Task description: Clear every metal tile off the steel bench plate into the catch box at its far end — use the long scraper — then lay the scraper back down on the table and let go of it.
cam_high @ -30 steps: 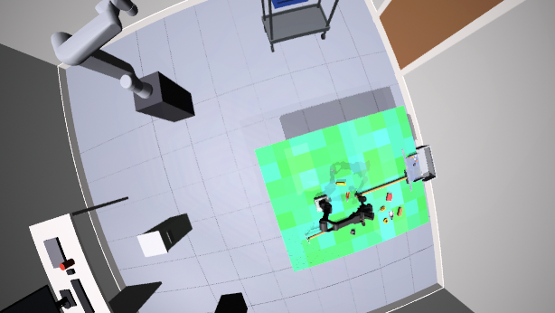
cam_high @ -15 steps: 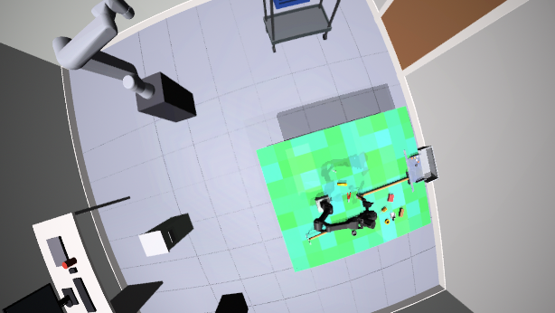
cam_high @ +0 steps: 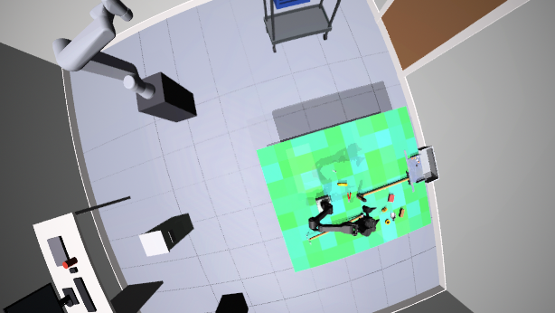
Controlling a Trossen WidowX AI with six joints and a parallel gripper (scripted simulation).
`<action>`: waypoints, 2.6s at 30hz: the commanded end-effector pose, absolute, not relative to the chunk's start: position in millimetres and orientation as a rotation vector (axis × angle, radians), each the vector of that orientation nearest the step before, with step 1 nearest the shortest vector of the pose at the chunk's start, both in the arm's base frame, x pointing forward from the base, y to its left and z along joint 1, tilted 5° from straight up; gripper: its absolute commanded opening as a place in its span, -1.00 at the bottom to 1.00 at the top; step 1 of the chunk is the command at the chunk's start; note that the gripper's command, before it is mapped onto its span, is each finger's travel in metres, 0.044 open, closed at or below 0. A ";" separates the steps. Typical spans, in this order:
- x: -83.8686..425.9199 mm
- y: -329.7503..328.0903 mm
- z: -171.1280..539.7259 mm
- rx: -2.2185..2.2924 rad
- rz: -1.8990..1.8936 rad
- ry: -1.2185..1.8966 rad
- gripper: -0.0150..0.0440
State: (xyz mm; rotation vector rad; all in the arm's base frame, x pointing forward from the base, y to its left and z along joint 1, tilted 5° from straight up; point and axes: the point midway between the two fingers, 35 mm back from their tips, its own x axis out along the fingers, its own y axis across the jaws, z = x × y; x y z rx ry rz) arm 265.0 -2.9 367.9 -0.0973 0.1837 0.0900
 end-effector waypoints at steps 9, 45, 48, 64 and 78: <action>260.4 -1.4 376.0 -0.092 0.096 0.167 1.00; 301.8 -12.6 301.6 -0.079 0.062 0.384 1.00; 308.8 -14.8 282.6 -0.078 0.054 0.437 1.00; 325.9 -24.1 178.6 -0.085 0.019 0.722 1.00; 319.8 -27.8 118.4 -0.098 0.002 0.893 1.00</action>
